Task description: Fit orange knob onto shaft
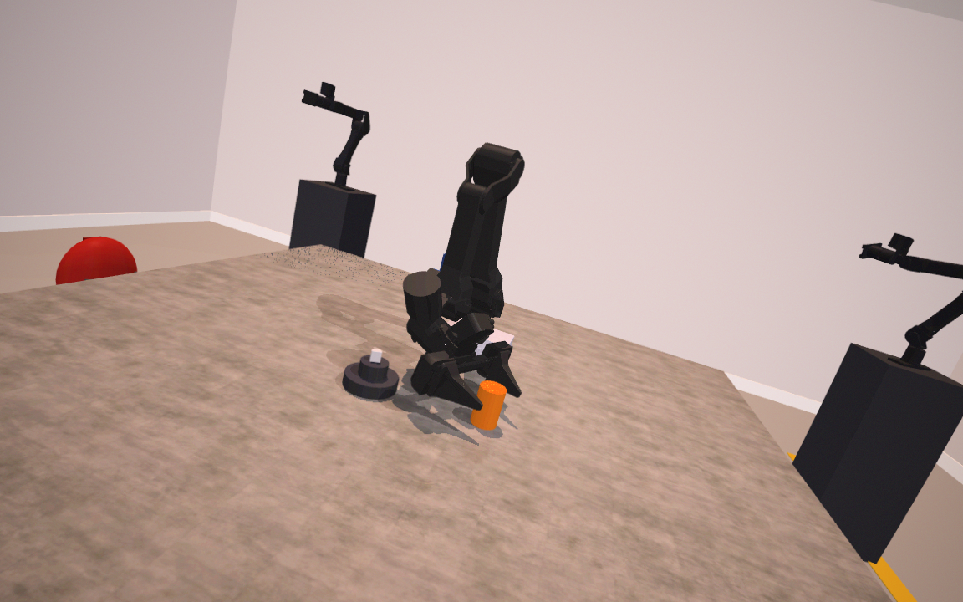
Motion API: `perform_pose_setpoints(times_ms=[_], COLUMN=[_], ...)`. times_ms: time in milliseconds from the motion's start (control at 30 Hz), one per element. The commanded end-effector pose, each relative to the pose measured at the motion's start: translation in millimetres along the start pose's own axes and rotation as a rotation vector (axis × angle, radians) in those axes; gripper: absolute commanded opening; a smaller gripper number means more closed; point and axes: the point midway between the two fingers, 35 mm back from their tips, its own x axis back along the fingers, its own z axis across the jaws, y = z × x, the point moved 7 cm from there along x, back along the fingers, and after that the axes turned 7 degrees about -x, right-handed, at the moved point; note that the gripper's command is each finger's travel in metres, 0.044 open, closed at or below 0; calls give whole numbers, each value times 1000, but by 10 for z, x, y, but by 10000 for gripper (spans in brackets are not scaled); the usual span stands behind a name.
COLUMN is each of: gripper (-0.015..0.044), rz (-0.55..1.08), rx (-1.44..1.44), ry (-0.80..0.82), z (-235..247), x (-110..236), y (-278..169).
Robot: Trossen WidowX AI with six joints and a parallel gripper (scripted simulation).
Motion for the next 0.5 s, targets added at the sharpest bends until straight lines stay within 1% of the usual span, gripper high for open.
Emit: perform_pose_setpoints(times_ms=[0, 233, 467], gripper=[440, 440, 440], rz=[-3, -2, -2], rx=[4, 7, 7], ry=[0, -1, -1], z=[-22, 67, 86], x=[25, 157, 174], y=[175, 717, 767])
